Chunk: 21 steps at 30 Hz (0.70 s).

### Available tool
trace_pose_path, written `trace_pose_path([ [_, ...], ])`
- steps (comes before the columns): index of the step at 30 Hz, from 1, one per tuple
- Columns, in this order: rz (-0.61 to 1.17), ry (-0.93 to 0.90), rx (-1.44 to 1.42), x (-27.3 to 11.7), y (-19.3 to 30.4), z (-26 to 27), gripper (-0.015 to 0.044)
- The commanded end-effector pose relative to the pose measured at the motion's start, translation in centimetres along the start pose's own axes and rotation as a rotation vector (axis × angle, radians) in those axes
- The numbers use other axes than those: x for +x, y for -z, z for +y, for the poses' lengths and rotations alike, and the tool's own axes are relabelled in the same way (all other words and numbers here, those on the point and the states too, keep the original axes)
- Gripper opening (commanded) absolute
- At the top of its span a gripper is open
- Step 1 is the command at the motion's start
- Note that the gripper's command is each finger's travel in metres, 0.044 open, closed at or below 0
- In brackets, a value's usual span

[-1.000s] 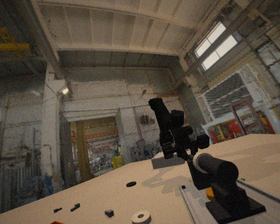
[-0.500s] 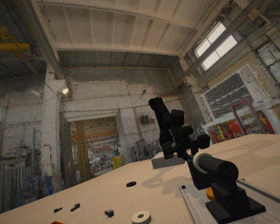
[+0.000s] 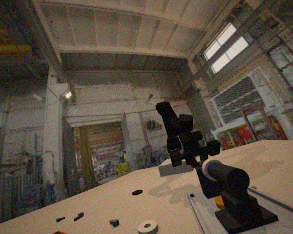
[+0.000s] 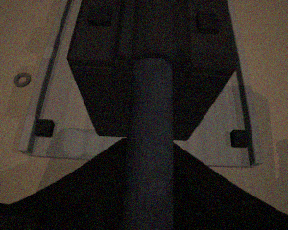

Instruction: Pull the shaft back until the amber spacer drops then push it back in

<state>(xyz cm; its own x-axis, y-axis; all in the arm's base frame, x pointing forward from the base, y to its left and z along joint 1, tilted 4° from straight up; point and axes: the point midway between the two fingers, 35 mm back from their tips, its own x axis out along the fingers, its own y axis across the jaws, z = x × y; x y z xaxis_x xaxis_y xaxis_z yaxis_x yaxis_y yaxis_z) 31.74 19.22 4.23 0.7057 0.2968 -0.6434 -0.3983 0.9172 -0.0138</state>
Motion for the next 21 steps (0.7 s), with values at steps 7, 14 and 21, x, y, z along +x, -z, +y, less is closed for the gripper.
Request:
trace_pose_path([
  [7, -0.004, -0.002, -0.002, 0.31, -0.47, 0.05, 0.0000],
  [14, -0.005, -0.002, -0.002, 0.48, -0.66, 0.05, 0.0000],
  [21, -0.005, -0.002, -0.002, 0.66, -0.84, 0.05, 0.0000],
])
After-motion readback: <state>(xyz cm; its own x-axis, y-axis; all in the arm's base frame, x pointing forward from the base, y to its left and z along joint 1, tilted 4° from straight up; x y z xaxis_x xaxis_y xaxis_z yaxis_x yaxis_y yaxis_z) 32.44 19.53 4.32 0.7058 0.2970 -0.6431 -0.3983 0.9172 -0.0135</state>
